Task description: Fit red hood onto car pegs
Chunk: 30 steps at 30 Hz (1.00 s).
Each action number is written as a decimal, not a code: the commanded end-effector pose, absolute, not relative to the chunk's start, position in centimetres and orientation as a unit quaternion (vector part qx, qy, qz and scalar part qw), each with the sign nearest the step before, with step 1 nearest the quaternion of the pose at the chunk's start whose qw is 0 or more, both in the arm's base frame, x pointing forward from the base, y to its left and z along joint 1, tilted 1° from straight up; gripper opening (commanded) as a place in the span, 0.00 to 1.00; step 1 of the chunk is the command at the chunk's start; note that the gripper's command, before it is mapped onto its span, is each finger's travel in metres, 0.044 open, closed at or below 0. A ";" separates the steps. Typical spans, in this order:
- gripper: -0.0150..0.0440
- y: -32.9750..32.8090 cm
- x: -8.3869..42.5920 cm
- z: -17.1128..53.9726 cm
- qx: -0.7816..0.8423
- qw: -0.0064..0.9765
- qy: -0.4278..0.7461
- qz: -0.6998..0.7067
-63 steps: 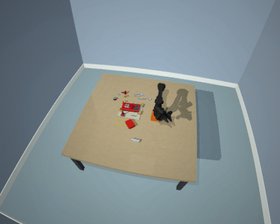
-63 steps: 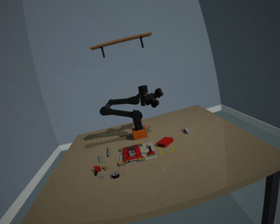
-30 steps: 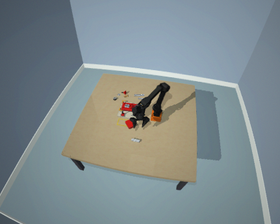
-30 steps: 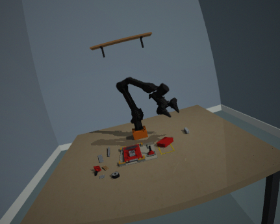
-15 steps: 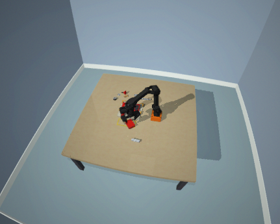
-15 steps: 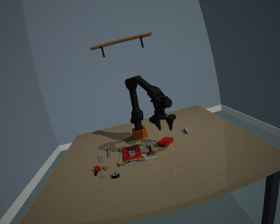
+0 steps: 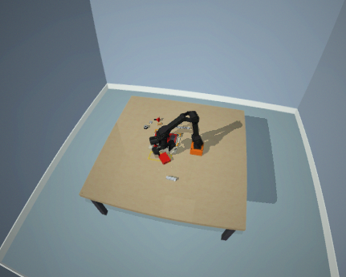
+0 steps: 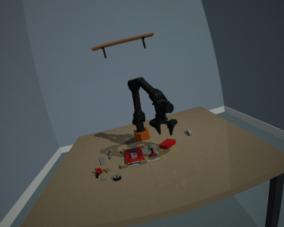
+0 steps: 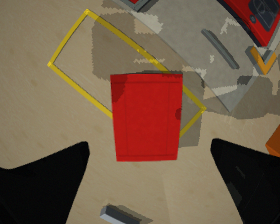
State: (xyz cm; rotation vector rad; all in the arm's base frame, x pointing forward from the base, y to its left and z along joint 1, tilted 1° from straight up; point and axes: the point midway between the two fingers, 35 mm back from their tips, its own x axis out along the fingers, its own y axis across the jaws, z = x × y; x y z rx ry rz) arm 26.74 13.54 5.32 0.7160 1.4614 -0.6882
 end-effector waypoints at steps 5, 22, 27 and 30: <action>1.00 13.5 26.8 4.8 0.311 0.636 0.639 -0.301; 1.00 13.5 26.9 3.8 0.311 0.636 0.639 -0.301; 1.00 13.6 26.9 3.5 0.311 0.636 0.639 -0.301; 1.00 13.6 26.9 3.3 0.311 0.636 0.639 -0.301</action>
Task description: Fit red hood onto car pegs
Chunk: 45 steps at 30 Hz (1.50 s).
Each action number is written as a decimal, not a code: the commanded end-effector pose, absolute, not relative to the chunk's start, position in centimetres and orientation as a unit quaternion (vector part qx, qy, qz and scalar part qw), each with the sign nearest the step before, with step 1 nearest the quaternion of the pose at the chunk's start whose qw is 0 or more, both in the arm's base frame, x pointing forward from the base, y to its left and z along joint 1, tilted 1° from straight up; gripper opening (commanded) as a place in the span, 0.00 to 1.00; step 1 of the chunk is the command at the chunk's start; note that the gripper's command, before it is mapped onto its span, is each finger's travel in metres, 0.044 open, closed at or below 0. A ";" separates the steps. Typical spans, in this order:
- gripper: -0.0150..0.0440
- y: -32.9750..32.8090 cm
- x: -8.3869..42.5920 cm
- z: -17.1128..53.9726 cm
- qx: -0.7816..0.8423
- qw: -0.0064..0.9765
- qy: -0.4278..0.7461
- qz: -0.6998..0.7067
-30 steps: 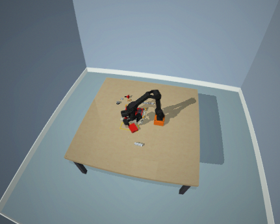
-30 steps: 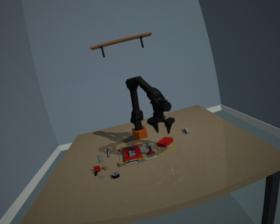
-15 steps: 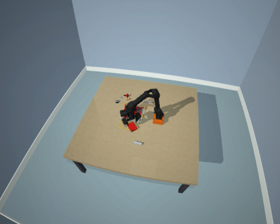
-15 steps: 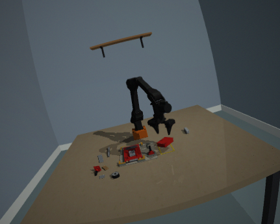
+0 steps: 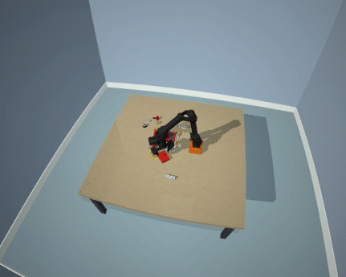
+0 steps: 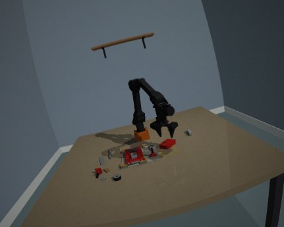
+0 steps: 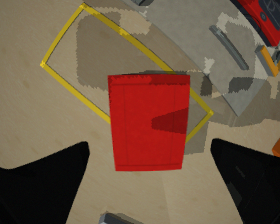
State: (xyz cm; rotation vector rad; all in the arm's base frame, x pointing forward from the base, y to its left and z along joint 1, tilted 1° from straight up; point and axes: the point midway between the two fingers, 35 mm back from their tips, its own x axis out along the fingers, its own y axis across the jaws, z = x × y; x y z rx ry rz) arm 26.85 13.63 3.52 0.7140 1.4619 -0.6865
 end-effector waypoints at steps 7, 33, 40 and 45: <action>1.00 13.6 26.9 2.9 0.311 0.636 0.639 -0.301; 1.00 13.7 26.8 1.3 0.311 0.636 0.639 -0.301; 1.00 13.7 26.8 0.9 0.311 0.636 0.639 -0.301; 1.00 13.7 26.8 0.6 0.311 0.636 0.639 -0.301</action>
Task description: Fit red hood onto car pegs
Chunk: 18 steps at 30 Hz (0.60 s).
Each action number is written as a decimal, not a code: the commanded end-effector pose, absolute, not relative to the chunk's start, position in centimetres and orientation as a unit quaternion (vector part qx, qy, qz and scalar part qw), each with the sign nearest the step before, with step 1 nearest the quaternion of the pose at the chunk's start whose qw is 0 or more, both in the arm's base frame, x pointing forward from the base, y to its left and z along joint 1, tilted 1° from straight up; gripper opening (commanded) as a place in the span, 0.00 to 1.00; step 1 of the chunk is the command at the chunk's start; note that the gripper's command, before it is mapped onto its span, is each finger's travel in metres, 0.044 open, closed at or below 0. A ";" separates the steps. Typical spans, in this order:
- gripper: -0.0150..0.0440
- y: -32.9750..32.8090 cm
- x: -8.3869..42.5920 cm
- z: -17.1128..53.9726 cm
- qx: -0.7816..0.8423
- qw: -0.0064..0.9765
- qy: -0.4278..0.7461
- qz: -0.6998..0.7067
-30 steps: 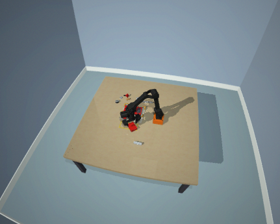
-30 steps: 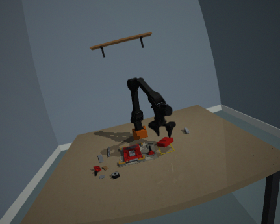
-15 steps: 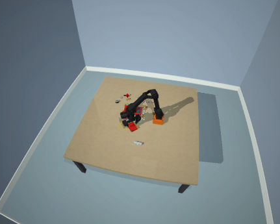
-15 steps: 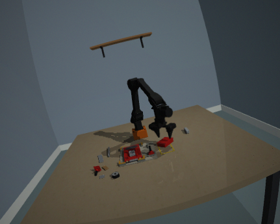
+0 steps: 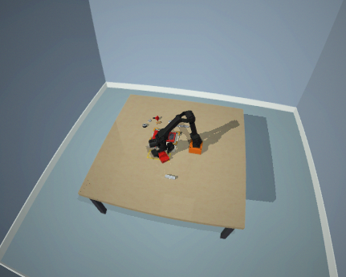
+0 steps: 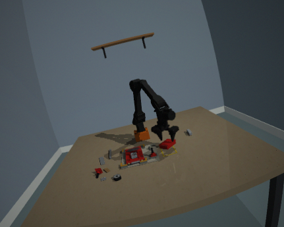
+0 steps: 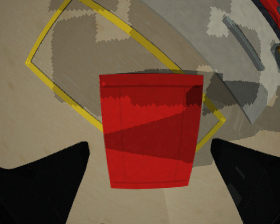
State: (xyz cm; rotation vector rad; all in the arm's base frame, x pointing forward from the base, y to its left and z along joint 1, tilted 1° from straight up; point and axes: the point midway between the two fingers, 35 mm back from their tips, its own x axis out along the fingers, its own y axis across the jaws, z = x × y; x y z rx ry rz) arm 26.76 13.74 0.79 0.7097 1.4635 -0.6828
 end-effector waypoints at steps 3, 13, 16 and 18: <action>1.00 13.7 26.8 0.5 0.311 0.636 0.639 -0.301; 1.00 13.7 26.8 0.0 0.311 0.636 0.639 -0.301; 1.00 13.7 26.8 -0.1 0.311 0.636 0.639 -0.301; 1.00 13.7 26.8 -0.2 0.311 0.636 0.639 -0.301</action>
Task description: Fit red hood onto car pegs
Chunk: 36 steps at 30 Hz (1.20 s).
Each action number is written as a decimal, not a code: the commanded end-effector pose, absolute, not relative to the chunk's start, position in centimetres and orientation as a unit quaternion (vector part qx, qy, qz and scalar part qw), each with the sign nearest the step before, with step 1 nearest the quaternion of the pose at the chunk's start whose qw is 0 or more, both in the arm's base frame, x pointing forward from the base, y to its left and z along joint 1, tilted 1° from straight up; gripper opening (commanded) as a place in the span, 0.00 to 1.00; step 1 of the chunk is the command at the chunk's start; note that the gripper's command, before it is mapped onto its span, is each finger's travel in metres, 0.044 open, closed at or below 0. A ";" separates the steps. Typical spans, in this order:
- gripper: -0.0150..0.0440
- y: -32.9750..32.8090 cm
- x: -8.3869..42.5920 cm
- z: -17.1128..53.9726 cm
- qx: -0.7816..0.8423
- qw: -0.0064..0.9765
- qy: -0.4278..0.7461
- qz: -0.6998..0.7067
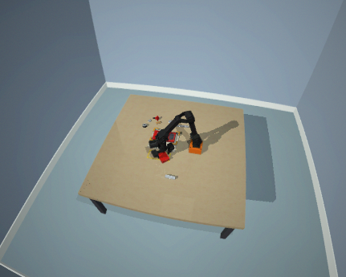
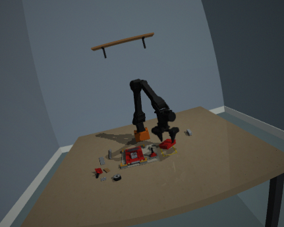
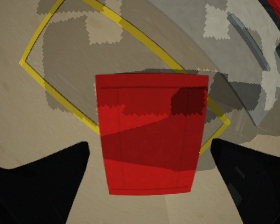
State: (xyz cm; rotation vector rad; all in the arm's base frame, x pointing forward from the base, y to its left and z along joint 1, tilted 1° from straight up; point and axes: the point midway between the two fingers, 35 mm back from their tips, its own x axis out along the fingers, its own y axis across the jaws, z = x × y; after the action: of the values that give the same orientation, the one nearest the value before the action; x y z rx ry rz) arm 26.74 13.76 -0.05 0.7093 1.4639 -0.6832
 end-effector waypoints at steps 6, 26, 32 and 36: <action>1.00 13.7 26.8 -0.5 0.311 0.636 0.639 -0.301; 1.00 13.7 26.7 -1.5 0.311 0.636 0.639 -0.301; 0.86 13.8 26.7 -1.5 0.310 0.635 0.641 -0.299; 0.81 13.8 26.7 -1.5 0.310 0.635 0.641 -0.299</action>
State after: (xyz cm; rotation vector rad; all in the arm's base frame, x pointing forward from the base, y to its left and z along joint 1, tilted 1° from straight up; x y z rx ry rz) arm 26.71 13.77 -1.48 0.7093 1.4642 -0.6837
